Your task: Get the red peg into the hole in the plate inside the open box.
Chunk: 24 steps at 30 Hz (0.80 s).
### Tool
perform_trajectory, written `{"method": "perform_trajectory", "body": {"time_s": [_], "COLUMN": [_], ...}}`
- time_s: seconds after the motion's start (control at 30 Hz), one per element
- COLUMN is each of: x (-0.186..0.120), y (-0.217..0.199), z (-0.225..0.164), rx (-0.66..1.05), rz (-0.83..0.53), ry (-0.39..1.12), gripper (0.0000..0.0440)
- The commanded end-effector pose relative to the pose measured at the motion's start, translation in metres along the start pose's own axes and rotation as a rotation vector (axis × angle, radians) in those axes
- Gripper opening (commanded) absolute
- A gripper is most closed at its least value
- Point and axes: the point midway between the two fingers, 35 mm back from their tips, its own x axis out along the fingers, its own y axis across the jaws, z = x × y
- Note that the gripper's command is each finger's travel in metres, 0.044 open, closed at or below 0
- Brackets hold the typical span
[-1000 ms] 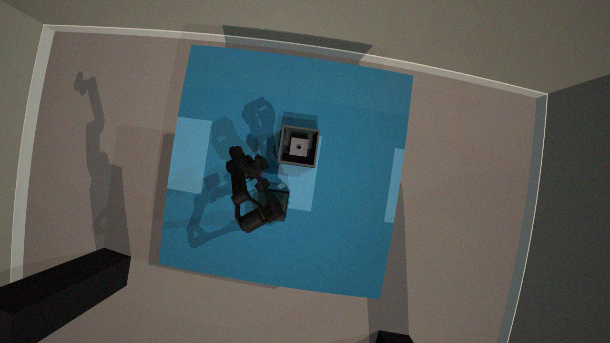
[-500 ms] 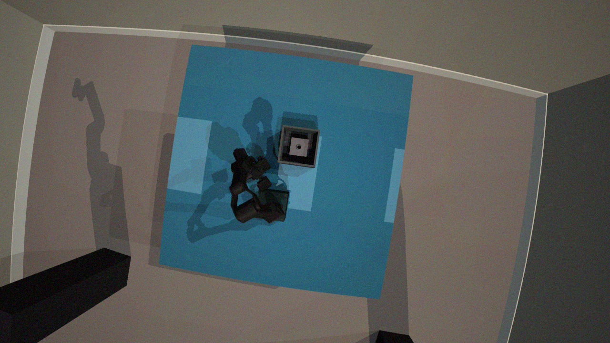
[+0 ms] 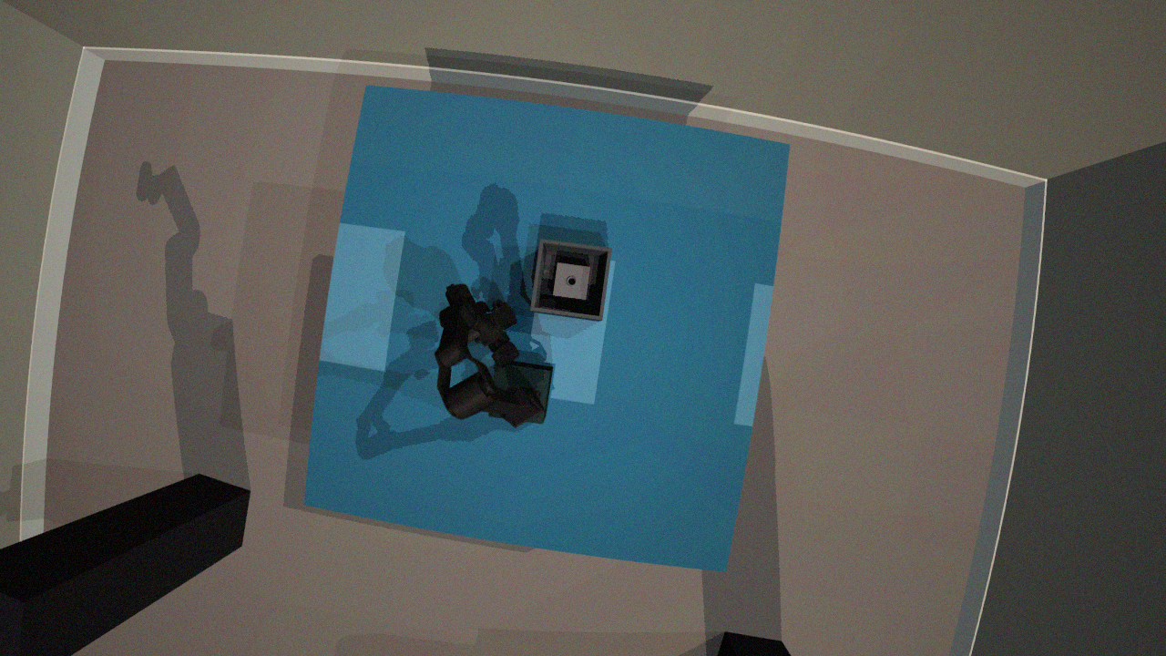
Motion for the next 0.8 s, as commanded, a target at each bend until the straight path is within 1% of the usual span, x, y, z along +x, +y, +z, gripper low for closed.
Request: {"method": "perform_trajectory", "body": {"time_s": [0.0, 0.4, 0.77], "x": [-0.012, -0.058, -0.093], "y": [0.004, 0.000, -0.001], "z": [0.003, 0.020, 0.047], "rx": [-0.006, 0.000, 0.078], "rz": [0.018, 0.025, 0.042], "ry": [-0.018, -0.069, -0.104], "gripper": [0.0000, 0.0000, 0.0000]}}
